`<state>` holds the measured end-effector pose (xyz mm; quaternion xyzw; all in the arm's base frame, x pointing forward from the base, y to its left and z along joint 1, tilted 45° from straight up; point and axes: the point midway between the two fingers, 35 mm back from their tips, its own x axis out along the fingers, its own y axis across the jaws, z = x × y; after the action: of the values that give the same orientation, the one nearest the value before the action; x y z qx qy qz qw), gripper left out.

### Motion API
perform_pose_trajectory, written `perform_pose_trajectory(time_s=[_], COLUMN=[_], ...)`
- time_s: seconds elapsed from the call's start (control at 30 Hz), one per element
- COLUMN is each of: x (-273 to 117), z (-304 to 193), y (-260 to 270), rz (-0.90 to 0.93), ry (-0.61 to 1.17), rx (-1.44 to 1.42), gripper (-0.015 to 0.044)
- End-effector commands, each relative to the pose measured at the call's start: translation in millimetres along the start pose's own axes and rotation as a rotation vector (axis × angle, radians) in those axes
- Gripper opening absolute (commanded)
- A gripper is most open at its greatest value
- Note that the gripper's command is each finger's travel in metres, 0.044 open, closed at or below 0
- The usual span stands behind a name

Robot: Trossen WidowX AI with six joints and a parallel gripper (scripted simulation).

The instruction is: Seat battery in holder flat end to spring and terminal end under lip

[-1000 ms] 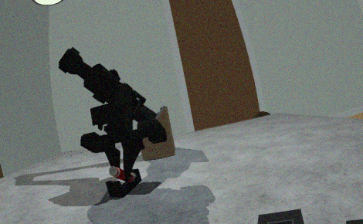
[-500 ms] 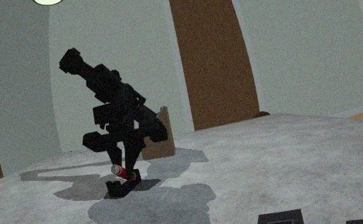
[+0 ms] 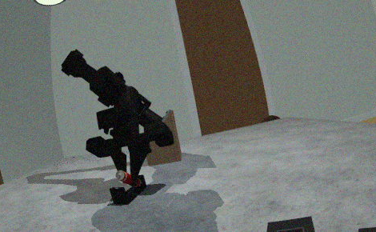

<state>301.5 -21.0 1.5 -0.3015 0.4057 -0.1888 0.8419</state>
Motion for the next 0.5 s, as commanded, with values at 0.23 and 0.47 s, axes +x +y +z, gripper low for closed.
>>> perform_pose_trajectory(time_s=[0.23,0.47], x=[4.2,6.9], z=[-0.3,1.3], y=[4.2,6.3], rz=[0.013,0.021], ry=[0.051,0.084], rx=[-0.009,-0.010], gripper=[0.0062,0.0062])
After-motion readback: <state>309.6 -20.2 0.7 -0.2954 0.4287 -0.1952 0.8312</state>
